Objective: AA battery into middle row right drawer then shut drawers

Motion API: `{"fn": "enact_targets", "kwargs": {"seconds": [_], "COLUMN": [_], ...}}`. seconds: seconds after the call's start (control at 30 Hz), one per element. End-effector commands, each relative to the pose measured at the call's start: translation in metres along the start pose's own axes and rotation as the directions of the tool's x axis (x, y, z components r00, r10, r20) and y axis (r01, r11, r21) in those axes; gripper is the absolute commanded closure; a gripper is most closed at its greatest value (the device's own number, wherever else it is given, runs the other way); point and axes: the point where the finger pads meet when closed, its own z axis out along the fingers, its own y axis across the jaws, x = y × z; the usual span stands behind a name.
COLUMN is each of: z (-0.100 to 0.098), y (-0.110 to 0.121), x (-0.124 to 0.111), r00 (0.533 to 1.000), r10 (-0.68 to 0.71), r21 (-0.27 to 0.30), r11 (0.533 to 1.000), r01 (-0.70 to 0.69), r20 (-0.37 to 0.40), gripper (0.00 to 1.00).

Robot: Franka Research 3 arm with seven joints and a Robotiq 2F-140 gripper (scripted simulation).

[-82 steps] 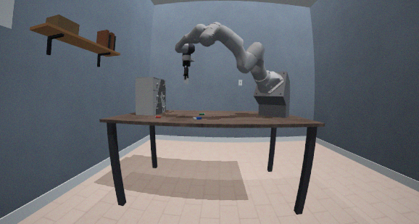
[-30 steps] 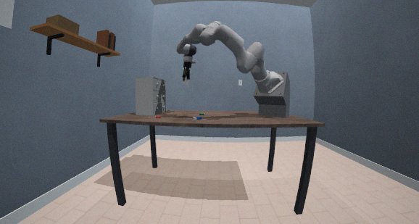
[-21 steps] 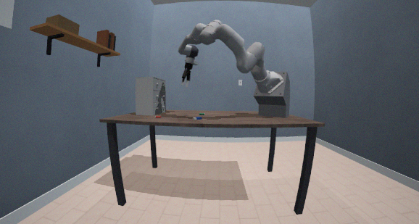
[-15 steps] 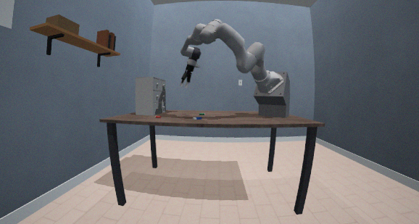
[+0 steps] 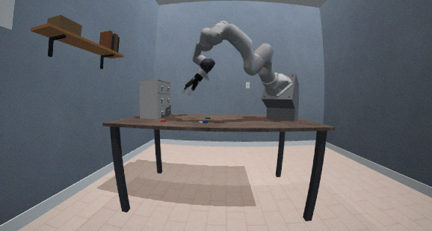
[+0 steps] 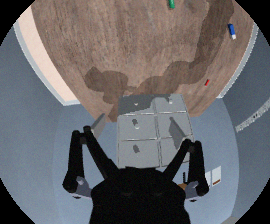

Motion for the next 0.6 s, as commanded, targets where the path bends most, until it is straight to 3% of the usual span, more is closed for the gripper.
{"fn": "enact_targets", "kwargs": {"seconds": [0.0,0.17,0.23,0.57], "z": [0.013,0.029,0.029,0.050], "y": [-0.004,-0.003,-0.003,-0.003], "x": [-0.009,-0.011,-0.011,-0.013], "r00": [0.972,0.940,0.940,0.872], "r10": [-0.159,-0.156,-0.156,-0.147], "r21": [0.012,0.012,0.012,0.012], "r11": [0.987,0.987,0.987,0.987], "r01": [0.160,0.160,0.160,0.160], "r20": [0.174,0.303,0.303,0.467], "gripper": [0.00,0.00,0.00,0.00]}}
